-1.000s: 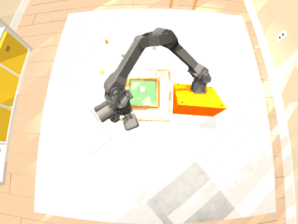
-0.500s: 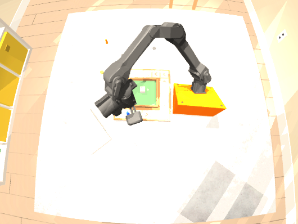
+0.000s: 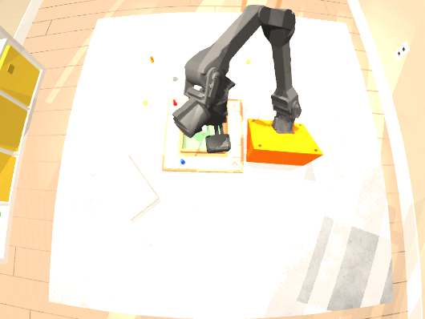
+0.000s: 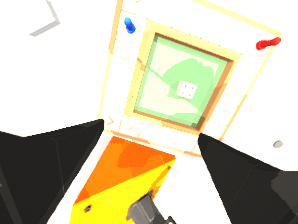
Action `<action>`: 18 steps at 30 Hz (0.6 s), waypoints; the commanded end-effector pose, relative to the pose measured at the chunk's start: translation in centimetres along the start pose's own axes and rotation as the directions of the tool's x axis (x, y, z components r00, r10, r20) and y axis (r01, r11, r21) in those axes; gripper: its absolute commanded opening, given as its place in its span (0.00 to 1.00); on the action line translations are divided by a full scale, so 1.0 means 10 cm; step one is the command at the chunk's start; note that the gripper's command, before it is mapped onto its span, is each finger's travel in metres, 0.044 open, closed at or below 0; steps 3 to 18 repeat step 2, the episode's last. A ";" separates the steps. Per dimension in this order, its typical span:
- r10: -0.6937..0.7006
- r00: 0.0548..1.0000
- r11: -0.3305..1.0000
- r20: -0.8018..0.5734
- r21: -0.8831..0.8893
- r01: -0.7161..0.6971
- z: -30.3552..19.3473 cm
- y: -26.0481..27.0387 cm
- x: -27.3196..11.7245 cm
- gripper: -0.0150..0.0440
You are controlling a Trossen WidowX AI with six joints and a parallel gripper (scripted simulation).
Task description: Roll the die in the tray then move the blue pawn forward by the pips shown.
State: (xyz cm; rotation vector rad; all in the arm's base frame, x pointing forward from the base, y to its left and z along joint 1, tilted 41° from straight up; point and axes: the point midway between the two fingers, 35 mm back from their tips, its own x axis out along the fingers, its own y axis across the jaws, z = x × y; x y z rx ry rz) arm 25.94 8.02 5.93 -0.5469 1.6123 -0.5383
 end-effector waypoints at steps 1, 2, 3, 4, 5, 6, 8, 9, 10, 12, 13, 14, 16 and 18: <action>-0.005 1.000 1.000 0.005 -0.009 0.005 0.02 0.00 -0.01 1.00; -0.005 1.000 1.000 0.005 -0.009 0.005 0.02 0.00 -0.01 1.00; -0.005 1.000 1.000 0.005 -0.009 0.005 0.02 0.00 -0.01 1.00; -0.005 1.000 1.000 0.005 -0.009 0.005 0.02 0.00 -0.01 1.00; -0.005 1.000 1.000 0.005 -0.009 0.005 0.02 0.00 -0.01 1.00; -0.005 1.000 1.000 0.005 -0.009 0.005 0.02 0.00 -0.01 1.00; -0.005 1.000 1.000 0.005 -0.009 0.005 0.02 0.00 -0.01 1.00; -0.005 1.000 1.000 0.005 -0.009 0.005 0.02 0.00 -0.01 1.00; -0.005 1.000 1.000 0.005 -0.009 0.005 0.02 0.00 -0.01 1.00; -0.005 1.000 1.000 0.005 -0.009 0.005 0.02 0.00 -0.01 1.00; -0.005 1.000 1.000 0.005 -0.009 0.005 0.02 0.00 -0.01 1.00; -0.005 1.000 1.000 0.005 -0.009 0.005 0.02 0.00 -0.01 1.00; -0.005 1.000 1.000 0.005 -0.009 0.005 0.02 0.00 -0.01 1.00; -0.005 1.000 1.000 0.005 -0.009 0.005 0.02 0.00 -0.01 1.00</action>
